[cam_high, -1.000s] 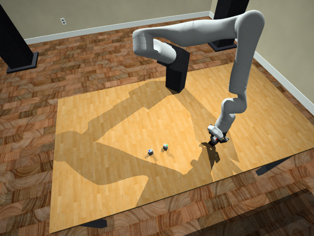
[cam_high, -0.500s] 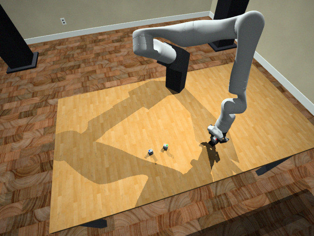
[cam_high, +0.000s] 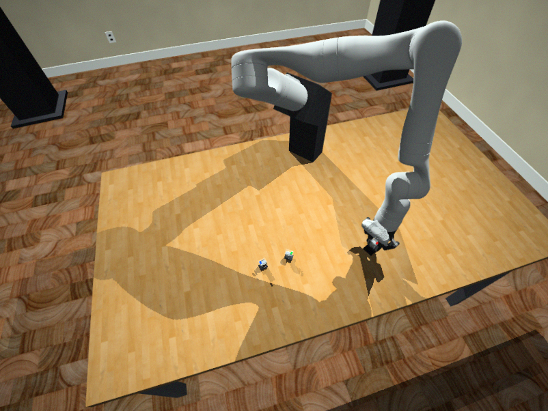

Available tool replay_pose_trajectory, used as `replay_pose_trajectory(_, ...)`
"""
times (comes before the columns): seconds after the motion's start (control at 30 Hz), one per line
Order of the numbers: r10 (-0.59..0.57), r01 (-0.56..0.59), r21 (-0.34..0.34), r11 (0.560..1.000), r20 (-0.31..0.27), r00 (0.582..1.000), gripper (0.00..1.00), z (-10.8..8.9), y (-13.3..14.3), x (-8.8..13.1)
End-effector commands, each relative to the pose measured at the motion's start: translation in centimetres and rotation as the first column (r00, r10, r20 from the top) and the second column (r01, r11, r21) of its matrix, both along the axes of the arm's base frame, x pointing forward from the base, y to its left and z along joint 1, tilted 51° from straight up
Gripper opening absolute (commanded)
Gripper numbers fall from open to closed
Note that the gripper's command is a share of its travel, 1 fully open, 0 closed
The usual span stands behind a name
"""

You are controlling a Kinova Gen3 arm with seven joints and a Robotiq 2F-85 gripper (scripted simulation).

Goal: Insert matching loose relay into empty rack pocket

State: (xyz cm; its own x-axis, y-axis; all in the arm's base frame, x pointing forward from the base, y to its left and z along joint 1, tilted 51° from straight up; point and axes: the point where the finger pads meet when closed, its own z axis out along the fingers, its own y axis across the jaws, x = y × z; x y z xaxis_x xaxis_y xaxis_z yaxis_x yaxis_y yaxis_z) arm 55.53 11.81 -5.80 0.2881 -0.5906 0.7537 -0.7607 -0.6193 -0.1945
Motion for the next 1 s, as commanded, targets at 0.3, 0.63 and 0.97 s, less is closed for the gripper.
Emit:
replay_pose_trajectory(0.3,0.000,0.000,0.001,1.000,0.000,1.000,0.00,-0.21,-0.16,0.24)
replay_pose_trajectory(0.63,0.000,0.000,0.001,1.000,0.000,1.000,0.00,-0.34,-0.26,0.36)
replay_pose_trajectory(0.97,0.000,0.000,0.001,1.000,0.000,1.000,0.00,-0.41,-0.32,0.43)
